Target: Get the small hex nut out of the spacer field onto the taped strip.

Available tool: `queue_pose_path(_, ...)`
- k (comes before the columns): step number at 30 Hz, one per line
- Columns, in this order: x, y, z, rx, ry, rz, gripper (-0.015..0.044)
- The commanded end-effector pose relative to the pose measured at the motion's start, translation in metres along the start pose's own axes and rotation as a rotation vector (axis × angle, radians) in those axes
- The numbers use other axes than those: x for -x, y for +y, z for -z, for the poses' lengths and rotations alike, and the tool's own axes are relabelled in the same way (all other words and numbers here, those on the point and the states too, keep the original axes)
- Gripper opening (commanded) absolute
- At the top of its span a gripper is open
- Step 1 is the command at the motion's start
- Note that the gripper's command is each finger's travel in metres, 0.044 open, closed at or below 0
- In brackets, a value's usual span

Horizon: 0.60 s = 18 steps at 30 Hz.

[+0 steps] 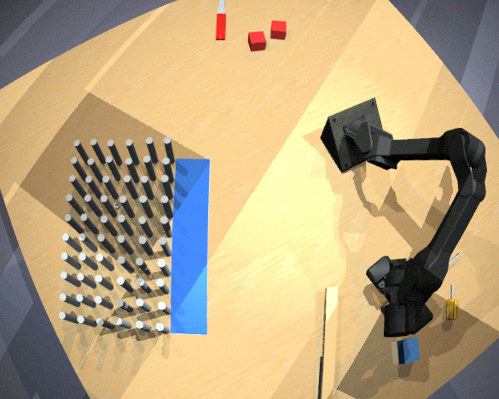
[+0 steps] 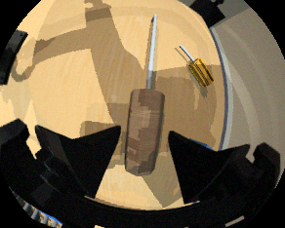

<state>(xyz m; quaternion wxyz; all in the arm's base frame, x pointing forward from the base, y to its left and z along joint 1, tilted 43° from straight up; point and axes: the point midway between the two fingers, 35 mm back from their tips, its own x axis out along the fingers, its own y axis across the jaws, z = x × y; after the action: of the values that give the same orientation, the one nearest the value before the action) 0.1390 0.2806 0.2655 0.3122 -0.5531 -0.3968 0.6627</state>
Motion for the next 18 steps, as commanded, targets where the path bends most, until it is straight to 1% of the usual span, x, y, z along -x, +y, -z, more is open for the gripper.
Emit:
queue_pose_path(1,-0.002,0.002,0.001,-0.007,0.004,-0.003,0.0228)
queue_pose_path(11,-0.002,0.002,0.001,-0.007,0.004,-0.003,0.0161)
queue_pose_path(17,0.018,-0.003,0.0,-0.003,0.003,-0.016,0.0003)
queue_pose_path(18,0.022,-0.004,0.0,-0.002,0.002,-0.018,0.0)
